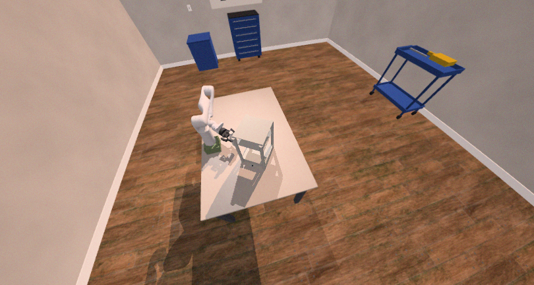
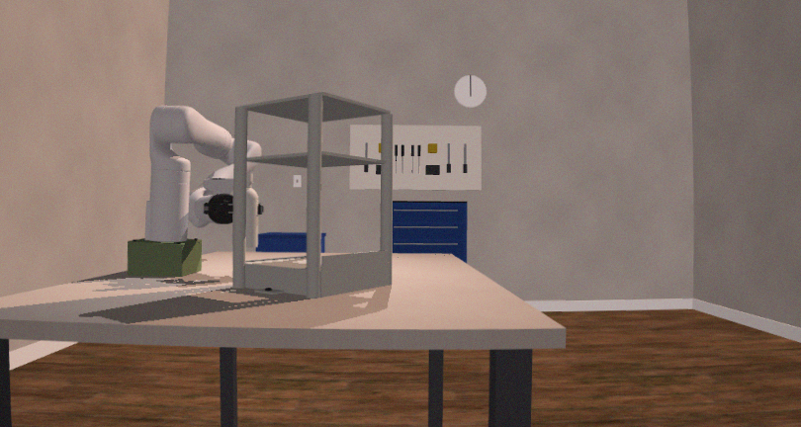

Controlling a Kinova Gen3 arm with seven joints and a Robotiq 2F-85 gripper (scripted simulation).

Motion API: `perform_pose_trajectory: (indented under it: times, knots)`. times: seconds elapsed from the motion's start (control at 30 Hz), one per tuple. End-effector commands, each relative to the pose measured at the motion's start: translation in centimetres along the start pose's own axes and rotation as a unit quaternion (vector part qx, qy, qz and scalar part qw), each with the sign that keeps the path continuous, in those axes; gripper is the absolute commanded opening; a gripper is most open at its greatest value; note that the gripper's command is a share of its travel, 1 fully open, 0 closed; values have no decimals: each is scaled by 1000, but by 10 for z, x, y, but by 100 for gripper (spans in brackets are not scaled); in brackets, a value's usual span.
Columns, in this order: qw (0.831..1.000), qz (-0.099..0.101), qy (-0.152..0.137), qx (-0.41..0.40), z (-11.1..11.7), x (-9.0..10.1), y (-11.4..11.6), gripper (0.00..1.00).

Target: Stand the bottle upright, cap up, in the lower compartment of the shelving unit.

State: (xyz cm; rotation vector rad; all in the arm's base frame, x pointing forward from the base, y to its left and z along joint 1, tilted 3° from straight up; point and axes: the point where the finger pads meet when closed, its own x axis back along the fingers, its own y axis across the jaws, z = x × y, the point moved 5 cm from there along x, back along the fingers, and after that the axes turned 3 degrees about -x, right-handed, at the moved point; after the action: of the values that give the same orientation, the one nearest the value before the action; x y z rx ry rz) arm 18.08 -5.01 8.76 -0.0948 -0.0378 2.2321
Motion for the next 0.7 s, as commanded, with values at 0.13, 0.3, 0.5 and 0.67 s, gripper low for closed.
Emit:
perform_pose_trajectory:
  times: [0.13, 0.3, 0.5, 0.67]
  knots:
    - [1000, 0, 0, 0, 1, -1, 0, 0]
    - [1000, 0, 0, 0, 0, -4, -1, 0]
    - [1000, 0, 0, 0, 0, -8, -2, 0]
    - [1000, 0, 0, 0, 0, -15, -4, 0]
